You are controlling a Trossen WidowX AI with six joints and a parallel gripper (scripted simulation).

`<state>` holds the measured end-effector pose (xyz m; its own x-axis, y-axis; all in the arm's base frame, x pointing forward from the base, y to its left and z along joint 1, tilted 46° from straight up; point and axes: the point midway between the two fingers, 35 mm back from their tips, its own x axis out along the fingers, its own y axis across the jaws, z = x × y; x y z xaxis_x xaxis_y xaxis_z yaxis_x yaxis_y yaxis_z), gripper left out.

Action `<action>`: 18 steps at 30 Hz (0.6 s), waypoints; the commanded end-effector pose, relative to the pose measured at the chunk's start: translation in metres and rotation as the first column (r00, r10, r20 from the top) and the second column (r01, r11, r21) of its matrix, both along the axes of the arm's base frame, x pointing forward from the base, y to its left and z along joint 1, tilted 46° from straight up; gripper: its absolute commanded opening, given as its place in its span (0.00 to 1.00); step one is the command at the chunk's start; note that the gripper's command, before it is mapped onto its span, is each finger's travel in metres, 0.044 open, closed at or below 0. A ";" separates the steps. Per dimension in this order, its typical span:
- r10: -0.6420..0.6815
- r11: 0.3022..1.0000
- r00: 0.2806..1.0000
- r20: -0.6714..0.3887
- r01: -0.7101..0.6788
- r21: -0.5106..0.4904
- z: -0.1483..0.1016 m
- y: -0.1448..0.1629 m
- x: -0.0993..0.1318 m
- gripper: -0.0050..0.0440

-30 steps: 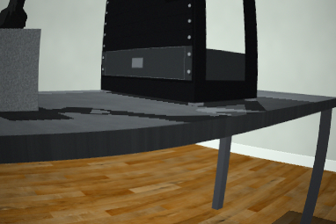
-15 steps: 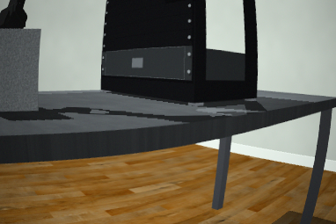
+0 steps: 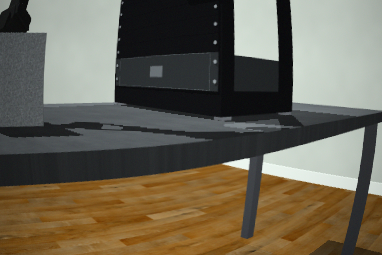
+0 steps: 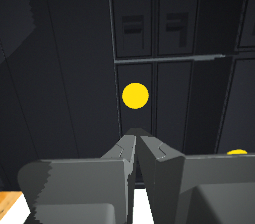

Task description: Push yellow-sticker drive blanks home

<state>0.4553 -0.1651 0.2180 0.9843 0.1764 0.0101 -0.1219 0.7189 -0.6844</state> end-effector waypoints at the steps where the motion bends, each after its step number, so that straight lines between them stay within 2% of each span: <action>1: -0.015 1.000 1.000 0.025 0.015 -0.018 0.011 -0.003 0.004 0.10; 18: -0.015 1.000 1.000 0.025 0.015 -0.018 0.012 -0.002 0.008 0.10</action>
